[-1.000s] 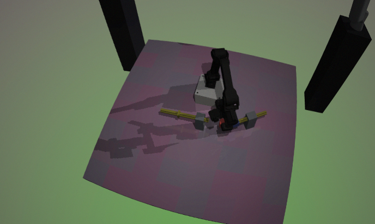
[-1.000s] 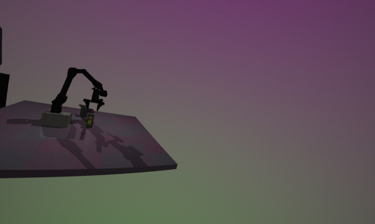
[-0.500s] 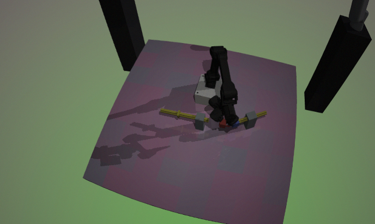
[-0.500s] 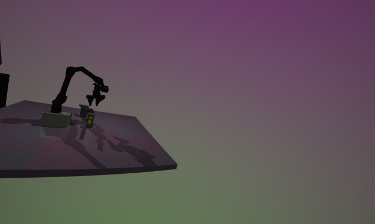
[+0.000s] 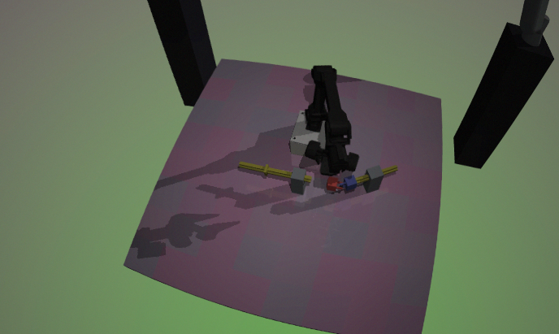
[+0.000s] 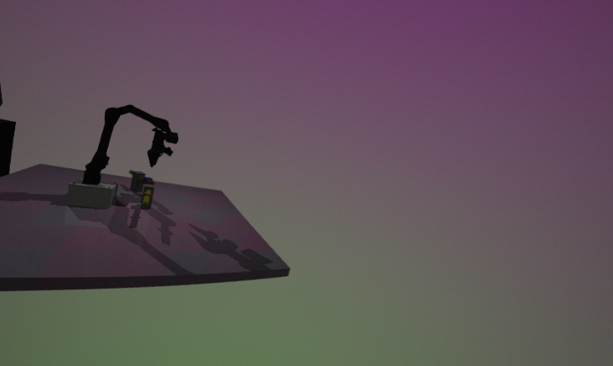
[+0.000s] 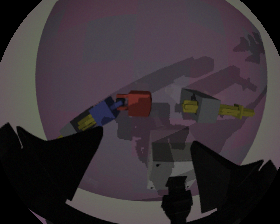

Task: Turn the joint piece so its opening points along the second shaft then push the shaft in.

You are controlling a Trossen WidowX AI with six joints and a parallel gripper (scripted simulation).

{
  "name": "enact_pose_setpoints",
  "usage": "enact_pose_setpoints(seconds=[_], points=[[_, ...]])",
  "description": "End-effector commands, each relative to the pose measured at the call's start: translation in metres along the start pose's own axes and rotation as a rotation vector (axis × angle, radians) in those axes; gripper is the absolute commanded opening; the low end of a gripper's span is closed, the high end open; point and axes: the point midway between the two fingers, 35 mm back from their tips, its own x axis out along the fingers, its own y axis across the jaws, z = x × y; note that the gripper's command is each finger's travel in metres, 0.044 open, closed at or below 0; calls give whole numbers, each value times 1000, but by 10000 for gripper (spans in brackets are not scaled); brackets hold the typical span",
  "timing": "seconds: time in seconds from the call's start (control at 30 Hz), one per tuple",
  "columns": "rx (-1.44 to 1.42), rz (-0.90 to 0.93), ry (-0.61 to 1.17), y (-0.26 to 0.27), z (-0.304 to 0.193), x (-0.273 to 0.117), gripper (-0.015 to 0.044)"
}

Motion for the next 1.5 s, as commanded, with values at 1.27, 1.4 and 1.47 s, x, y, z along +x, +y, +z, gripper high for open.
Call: enact_pose_setpoints(seconds=[1.27,1.4,1.47], points=[[849,253,222,-55,11,32,440],[976,285,261,-62,12,37,440],[1039,301,281,-66,12,39,440]])
